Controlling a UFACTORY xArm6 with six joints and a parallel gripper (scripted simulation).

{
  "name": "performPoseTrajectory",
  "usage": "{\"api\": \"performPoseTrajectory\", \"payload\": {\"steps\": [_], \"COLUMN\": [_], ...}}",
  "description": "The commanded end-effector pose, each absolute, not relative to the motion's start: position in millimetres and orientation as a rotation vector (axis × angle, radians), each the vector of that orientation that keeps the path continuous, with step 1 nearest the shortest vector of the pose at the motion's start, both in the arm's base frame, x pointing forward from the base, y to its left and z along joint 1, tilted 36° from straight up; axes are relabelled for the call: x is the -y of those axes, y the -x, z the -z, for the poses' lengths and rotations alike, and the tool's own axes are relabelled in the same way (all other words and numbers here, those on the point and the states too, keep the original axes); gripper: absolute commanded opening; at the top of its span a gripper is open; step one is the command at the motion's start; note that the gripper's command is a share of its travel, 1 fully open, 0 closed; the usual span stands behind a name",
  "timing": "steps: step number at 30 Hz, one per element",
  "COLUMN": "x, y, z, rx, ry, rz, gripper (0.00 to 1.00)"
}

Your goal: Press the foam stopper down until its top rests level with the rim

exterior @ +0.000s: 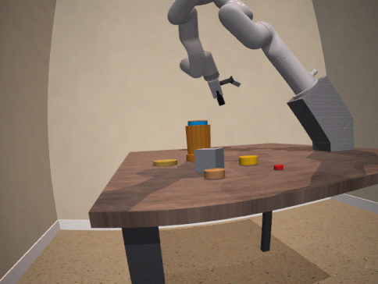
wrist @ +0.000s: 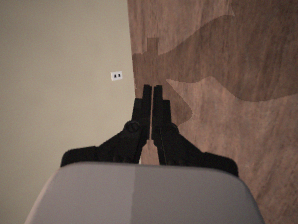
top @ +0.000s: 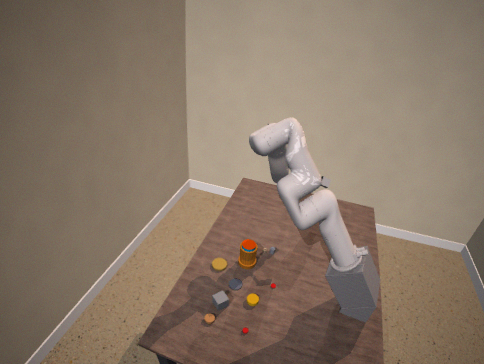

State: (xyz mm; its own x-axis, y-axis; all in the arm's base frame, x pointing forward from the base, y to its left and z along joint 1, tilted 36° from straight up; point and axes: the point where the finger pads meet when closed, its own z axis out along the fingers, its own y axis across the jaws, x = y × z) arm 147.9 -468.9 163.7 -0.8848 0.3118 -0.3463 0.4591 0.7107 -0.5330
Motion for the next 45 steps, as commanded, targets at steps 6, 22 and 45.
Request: {"api": "performPoseTrajectory", "payload": {"steps": [6, 22, 45], "x": [449.6, 386.5, 174.6], "y": [-157.4, -191.0, -298.8], "z": [-167.7, -173.0, -188.9], "rx": [-2.692, -2.684, -2.600], "ry": [-0.586, -0.485, -0.161], "rz": [0.878, 0.755, 0.349], "gripper": [0.00, 0.00, 0.00]}}
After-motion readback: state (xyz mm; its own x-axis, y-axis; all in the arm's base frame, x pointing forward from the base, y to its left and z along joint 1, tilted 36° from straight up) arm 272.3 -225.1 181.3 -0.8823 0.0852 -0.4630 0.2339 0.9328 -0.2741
